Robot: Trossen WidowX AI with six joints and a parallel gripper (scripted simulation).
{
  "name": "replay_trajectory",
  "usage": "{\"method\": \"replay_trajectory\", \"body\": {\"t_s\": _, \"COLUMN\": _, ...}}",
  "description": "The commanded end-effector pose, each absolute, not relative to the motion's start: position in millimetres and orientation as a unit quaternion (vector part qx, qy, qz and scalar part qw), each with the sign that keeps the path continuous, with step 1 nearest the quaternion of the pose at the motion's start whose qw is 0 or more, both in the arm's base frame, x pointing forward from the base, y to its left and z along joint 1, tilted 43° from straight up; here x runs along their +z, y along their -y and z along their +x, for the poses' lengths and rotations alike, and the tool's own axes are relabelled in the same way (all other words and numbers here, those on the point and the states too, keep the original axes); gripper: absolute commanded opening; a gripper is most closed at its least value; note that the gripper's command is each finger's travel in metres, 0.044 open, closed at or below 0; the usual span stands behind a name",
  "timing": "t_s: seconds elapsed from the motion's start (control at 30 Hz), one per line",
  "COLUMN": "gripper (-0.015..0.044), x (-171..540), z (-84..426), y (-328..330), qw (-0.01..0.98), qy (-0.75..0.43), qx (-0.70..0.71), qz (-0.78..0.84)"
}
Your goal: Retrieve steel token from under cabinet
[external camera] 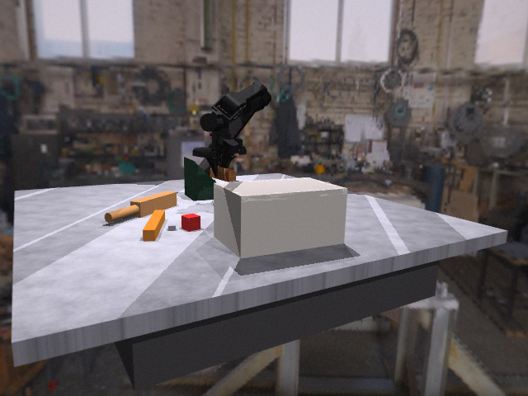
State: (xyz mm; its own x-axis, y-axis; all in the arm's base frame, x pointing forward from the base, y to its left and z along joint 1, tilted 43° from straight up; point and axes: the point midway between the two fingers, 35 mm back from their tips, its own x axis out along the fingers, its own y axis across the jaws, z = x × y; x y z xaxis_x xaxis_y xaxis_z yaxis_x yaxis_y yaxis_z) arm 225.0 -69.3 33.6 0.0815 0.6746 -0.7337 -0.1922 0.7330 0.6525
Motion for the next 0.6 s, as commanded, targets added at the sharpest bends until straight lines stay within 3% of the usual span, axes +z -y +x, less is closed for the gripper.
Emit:
{"method": "replay_trajectory", "body": {"t_s": 0.0, "gripper": 0.0000, "x": 27, "z": 226, "y": 72, "qw": 0.710, "qy": -0.603, "qx": 0.300, "qz": 0.205}}
{"method": "replay_trajectory", "body": {"t_s": 0.57, "gripper": 0.0000, "x": 0, "z": 228, "y": 74, "qw": 0.710, "qy": -0.603, "qx": 0.299, "qz": 0.206}}
